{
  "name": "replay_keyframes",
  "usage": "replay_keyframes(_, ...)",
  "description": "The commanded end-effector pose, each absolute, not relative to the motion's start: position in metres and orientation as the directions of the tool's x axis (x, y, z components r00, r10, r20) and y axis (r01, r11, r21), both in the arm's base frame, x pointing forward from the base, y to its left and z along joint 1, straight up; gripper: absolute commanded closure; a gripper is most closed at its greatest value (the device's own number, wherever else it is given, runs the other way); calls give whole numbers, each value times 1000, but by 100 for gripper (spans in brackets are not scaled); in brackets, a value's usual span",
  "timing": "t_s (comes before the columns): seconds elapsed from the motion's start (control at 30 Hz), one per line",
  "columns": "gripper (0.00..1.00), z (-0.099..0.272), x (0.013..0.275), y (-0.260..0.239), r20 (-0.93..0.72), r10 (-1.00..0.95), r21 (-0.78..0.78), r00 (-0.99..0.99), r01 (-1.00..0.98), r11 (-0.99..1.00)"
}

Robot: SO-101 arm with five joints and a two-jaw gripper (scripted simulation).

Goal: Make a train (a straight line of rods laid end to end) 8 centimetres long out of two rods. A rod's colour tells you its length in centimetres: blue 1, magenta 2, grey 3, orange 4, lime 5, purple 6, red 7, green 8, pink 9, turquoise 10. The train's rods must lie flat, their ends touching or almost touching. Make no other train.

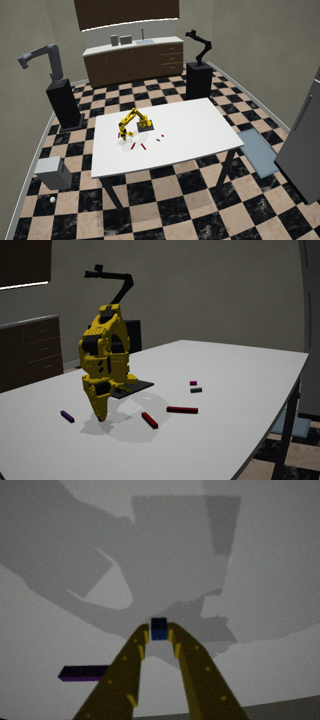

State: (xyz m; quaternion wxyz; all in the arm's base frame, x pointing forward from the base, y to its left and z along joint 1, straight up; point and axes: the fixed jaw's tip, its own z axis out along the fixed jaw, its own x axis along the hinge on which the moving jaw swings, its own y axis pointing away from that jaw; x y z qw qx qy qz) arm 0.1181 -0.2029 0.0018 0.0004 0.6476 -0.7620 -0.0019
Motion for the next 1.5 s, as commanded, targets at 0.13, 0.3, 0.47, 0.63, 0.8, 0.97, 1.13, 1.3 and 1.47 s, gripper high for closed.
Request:
replay_keyframes(0.13,98,-3,117,-199,-20,-989,17,-146,-989,145)
replay_keyframes(0.3,100,-3,117,-199,-20,-989,17,-146,-989,145)
replay_keyframes(0.47,100,-3,117,-199,-20,-989,17,-146,-989,145)
replay_keyframes(0.63,100,-3,117,-199,-20,-989,17,-146,-989,145)
replay_keyframes(0.8,100,-3,117,-199,-20,-989,17,-146,-989,145)
replay_keyframes(0.97,100,-3,117,-199,-20,-989,17,-146,-989,145)
replay_keyframes(1.13,100,-3,117,-199,-20,-989,17,-146,-989,145)
replay_keyframes(1.3,100,-2,118,-199,-20,-989,17,-146,-989,145)
replay_keyframes(1.47,100,4,119,-200,-20,-989,17,-146,-989,145)
